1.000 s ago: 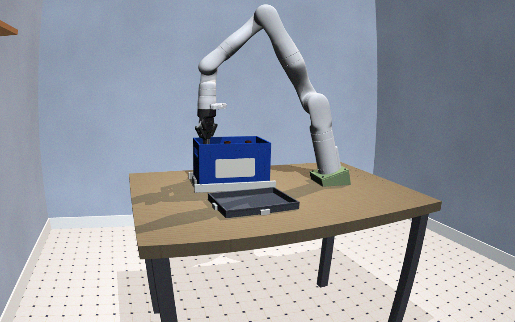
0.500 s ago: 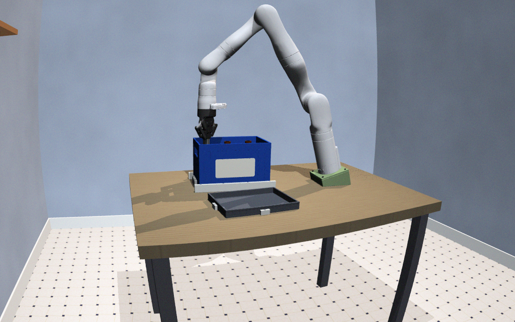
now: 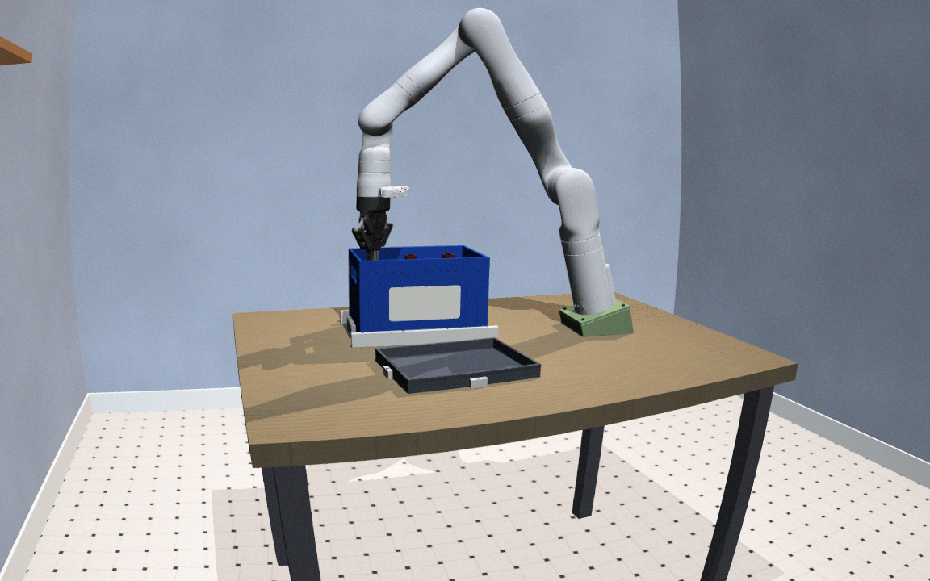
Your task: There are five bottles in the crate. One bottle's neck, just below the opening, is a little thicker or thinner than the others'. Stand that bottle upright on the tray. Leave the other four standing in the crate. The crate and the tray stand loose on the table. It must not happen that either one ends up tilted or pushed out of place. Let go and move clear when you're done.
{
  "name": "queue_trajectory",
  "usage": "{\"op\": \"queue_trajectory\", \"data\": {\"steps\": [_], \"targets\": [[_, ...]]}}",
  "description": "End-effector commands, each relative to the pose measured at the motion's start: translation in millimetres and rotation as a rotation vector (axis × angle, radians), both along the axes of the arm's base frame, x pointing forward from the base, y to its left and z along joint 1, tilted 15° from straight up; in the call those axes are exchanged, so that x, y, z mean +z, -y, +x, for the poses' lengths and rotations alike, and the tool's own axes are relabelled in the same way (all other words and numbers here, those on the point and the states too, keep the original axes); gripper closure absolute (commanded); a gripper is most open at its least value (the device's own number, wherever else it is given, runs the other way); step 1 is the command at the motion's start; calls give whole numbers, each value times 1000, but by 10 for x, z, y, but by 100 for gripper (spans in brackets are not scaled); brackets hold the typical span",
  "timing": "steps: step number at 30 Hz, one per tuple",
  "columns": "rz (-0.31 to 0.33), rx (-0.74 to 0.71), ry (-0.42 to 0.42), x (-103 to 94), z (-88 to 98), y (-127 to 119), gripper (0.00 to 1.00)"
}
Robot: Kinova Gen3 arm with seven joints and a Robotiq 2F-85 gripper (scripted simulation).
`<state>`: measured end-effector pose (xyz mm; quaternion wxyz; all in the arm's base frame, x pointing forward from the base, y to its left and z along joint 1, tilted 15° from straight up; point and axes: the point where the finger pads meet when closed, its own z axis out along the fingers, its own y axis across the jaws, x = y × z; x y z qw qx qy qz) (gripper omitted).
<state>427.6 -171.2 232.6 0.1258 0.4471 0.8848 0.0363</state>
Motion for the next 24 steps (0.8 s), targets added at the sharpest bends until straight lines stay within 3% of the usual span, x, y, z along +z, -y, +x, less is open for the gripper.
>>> {"op": "queue_trajectory", "data": {"steps": [1, 10, 11, 24], "targets": [[-1, 0, 2, 8, 2, 2, 100], [-1, 0, 2, 8, 2, 2, 100], [-1, 0, 2, 8, 2, 2, 36], [-1, 0, 2, 8, 2, 2, 36]]}}
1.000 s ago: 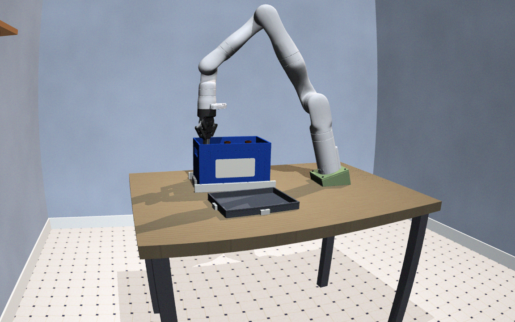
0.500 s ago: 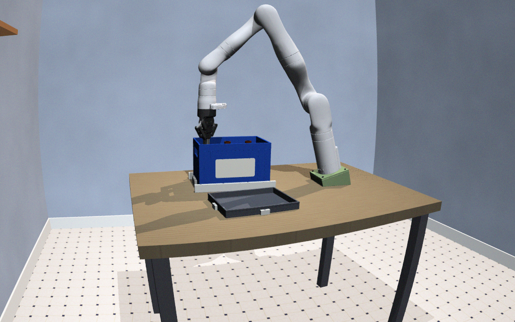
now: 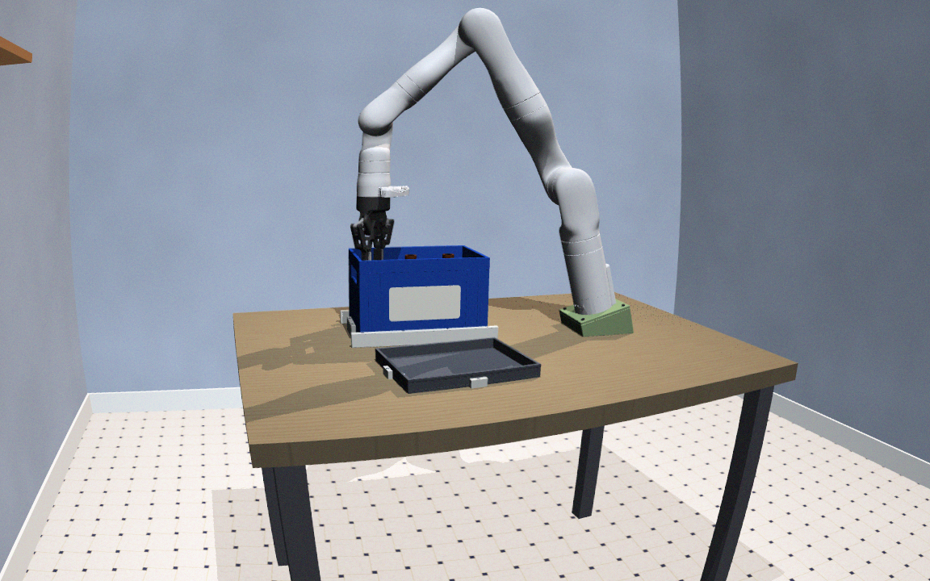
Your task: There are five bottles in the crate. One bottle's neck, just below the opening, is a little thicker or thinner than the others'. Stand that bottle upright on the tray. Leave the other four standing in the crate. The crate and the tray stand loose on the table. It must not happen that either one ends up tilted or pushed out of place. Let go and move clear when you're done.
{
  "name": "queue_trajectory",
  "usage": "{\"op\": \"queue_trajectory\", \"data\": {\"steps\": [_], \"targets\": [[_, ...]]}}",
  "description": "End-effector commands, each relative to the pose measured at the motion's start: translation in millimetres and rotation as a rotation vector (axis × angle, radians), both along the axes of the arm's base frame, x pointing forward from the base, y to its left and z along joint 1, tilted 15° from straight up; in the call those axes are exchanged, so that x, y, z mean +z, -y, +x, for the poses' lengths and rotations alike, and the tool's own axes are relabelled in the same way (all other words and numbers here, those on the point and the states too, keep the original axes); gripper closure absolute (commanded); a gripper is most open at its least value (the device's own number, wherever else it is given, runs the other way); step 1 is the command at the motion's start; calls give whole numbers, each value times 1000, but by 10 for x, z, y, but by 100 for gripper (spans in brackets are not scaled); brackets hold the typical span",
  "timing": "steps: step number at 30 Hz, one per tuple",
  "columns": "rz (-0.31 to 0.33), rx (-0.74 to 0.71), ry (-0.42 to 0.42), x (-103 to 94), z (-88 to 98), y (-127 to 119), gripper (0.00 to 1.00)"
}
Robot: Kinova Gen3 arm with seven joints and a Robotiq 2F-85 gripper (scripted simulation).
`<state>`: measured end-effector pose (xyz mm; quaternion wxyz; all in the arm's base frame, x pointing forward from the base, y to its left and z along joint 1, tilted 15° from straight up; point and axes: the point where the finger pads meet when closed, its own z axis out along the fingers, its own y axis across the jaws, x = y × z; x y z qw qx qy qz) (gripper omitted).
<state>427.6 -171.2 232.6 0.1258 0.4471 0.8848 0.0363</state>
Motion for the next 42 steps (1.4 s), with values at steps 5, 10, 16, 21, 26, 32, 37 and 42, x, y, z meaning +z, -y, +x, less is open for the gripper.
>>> {"op": "queue_trajectory", "data": {"steps": [5, 10, 16, 21, 26, 32, 37, 42], "targets": [[-1, 0, 2, 8, 2, 2, 36], [-1, 0, 2, 8, 2, 2, 36], [-1, 0, 2, 8, 2, 2, 36], [-1, 0, 2, 8, 2, 2, 36], [-1, 0, 2, 13, 1, 1, 36], [-1, 0, 2, 73, -15, -2, 36], [-1, 0, 2, 187, -45, -8, 36], [-1, 0, 2, 310, -78, -14, 36]]}}
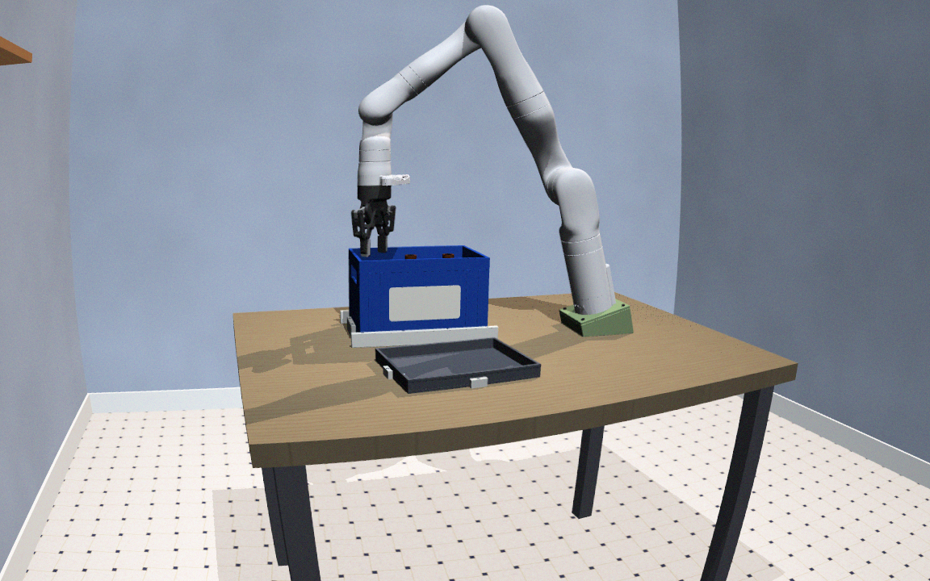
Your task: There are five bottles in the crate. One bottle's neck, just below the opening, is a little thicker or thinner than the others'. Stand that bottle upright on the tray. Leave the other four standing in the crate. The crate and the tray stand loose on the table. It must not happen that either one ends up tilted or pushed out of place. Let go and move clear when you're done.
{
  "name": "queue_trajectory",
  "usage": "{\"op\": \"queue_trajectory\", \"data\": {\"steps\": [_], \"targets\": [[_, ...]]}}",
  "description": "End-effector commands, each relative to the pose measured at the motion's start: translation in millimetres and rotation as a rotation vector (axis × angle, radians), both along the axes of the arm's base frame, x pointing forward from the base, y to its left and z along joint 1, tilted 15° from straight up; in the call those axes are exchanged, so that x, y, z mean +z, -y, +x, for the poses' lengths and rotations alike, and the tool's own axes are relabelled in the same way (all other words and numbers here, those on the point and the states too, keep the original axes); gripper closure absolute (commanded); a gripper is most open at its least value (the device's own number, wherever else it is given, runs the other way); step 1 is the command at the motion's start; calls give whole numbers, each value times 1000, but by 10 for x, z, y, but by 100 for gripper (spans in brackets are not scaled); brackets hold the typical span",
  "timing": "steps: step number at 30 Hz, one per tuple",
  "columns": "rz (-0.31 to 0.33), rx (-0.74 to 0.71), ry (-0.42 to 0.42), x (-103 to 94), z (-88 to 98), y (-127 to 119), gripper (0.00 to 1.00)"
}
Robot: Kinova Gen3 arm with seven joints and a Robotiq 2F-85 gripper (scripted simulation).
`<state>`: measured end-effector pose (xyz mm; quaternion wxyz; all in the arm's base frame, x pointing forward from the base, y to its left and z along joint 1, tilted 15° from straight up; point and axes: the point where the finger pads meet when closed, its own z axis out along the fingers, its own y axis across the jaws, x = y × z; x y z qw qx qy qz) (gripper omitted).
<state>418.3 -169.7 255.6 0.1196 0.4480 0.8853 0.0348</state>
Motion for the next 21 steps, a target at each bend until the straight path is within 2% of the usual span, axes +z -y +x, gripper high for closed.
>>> {"op": "queue_trajectory", "data": {"steps": [1, 13, 21], "targets": [[-4, 1, 14, 81, 16, 1, 36], [-4, 1, 14, 468, -87, -18, 36], [-4, 1, 14, 580, -117, -24, 36]]}}
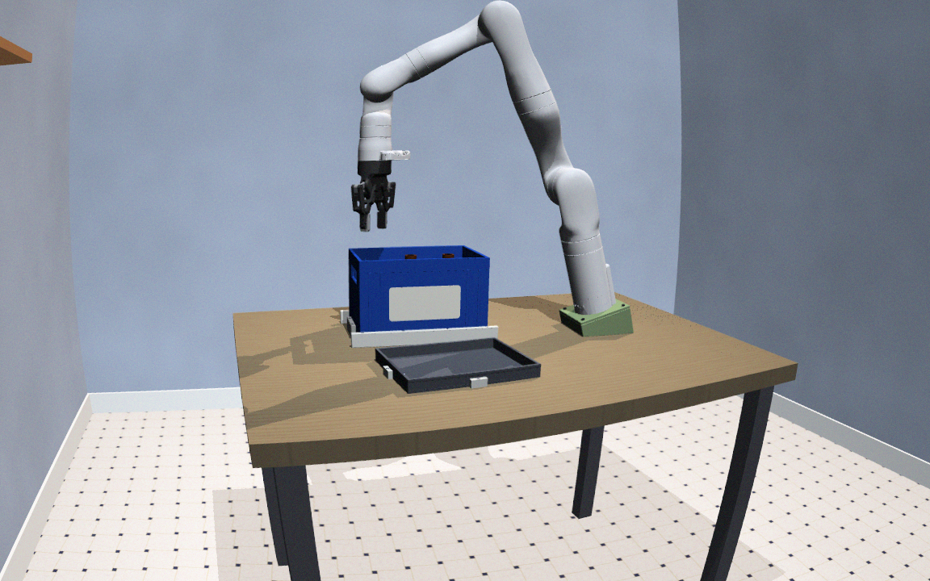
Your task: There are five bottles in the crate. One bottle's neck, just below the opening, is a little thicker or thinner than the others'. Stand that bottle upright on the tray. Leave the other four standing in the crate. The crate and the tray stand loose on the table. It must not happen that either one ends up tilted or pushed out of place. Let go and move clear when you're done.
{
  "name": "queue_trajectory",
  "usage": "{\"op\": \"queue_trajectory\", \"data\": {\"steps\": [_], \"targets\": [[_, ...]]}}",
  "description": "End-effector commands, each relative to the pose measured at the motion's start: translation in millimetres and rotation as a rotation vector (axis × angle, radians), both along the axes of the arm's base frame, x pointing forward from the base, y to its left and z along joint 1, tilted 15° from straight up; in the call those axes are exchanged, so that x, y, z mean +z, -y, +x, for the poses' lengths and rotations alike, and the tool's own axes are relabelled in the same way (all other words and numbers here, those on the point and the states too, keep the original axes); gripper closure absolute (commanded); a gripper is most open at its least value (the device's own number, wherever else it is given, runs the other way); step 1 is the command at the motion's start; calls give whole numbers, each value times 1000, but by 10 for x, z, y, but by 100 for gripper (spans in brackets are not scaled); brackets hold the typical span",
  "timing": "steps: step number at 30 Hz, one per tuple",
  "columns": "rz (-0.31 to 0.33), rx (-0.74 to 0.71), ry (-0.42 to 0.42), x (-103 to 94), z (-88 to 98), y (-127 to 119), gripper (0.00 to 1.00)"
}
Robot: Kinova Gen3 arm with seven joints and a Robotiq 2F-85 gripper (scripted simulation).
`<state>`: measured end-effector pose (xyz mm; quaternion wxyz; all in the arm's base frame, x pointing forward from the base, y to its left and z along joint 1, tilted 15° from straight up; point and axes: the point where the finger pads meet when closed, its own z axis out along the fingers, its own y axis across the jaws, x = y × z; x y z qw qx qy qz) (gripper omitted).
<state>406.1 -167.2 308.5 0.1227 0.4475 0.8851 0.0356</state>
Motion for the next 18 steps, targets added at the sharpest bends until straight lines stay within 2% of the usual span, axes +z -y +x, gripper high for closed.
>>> {"op": "queue_trajectory", "data": {"steps": [1, 8, 9, 18], "targets": [[-2, 0, 8, 62, 1, 1, 36], [-2, 0, 8, 86, -5, 0, 36], [-2, 0, 8, 86, -5, 0, 100], [-2, 0, 8, 86, -5, 0, 100]]}}
